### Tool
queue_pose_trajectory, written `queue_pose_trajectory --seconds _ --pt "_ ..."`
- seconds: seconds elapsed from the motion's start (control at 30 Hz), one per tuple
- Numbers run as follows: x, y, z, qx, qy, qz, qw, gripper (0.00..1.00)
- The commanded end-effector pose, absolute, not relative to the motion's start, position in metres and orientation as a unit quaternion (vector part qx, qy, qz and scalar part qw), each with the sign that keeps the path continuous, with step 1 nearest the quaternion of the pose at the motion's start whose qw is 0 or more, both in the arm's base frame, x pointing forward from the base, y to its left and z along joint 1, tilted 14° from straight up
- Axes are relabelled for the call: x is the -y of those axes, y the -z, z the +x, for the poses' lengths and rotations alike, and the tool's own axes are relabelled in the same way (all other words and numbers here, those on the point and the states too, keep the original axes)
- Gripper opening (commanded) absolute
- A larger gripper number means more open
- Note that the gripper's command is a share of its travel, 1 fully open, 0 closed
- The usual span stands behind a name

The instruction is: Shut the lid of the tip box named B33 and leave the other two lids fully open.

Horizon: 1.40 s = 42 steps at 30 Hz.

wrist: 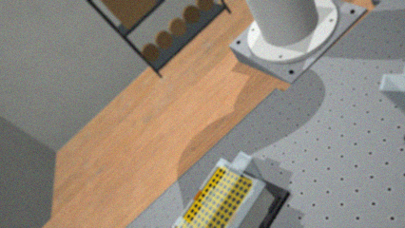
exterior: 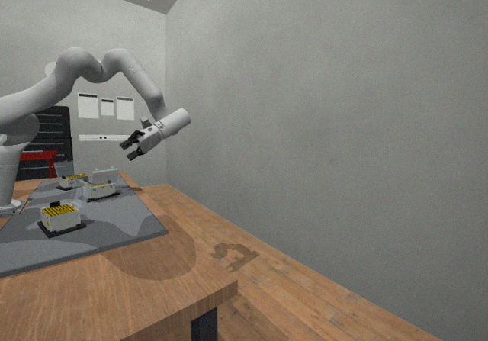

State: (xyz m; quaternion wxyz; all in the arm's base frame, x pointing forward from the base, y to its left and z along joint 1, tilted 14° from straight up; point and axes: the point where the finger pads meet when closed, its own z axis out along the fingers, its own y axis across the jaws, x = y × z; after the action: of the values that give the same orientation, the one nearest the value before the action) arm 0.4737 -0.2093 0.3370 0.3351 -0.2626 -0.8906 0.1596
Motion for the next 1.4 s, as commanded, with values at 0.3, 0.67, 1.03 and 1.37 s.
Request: queue_pose_trajectory --seconds 0.3,0.67,1.03,1.37 --pt "0.155 -0.333 0.477 0.907 -0.131 -0.24 0.321 1.0" --pt "0.12 -0.33 0.476 0.92 -0.101 -0.217 0.309 1.0" --pt "0.071 -0.327 0.472 0.931 -0.071 -0.195 0.299 1.0" --pt "0.031 -0.324 0.466 0.931 -0.071 -0.195 0.299 1.0"
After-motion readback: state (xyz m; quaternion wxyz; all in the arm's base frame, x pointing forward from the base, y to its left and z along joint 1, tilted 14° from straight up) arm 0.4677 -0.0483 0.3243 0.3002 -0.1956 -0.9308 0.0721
